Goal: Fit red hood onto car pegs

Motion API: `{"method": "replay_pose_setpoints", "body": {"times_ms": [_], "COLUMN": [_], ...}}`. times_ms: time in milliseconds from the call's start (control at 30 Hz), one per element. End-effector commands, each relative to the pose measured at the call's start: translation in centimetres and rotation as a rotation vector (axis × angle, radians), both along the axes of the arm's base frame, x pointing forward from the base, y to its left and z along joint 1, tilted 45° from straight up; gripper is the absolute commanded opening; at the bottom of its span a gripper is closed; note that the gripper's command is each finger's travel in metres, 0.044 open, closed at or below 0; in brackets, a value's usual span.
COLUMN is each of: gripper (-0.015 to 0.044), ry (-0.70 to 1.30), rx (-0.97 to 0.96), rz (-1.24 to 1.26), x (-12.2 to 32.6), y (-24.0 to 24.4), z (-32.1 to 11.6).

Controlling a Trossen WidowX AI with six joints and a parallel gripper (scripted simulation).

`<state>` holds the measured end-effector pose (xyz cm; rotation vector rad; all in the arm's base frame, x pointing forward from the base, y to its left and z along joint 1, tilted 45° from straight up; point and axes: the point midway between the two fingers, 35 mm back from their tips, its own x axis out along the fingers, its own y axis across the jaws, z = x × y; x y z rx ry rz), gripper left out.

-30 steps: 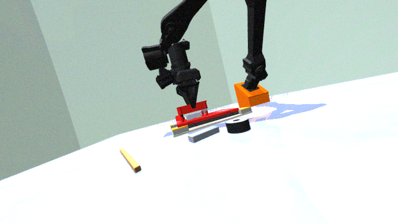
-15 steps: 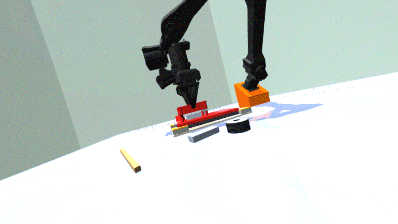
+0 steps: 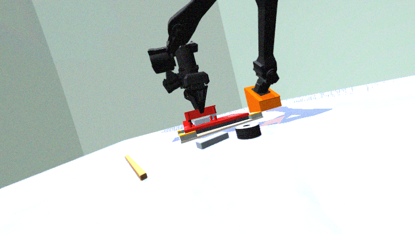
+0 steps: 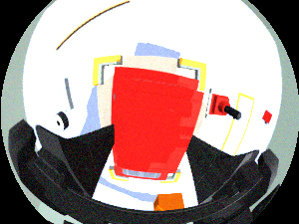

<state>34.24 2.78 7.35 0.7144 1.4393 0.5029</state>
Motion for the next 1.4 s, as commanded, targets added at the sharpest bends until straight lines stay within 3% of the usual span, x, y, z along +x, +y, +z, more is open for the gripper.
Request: {"method": "replay_pose_setpoints", "body": {"times_ms": [0,1367], "gripper": [0.0,0.0], "ry": [-0.001,-0.001], "rx": [0.005,0.005], "rz": [-0.005,-0.005], "x": [0.06,0.13], "y": [0.0,0.4], "z": [0.08,-0.22]}}
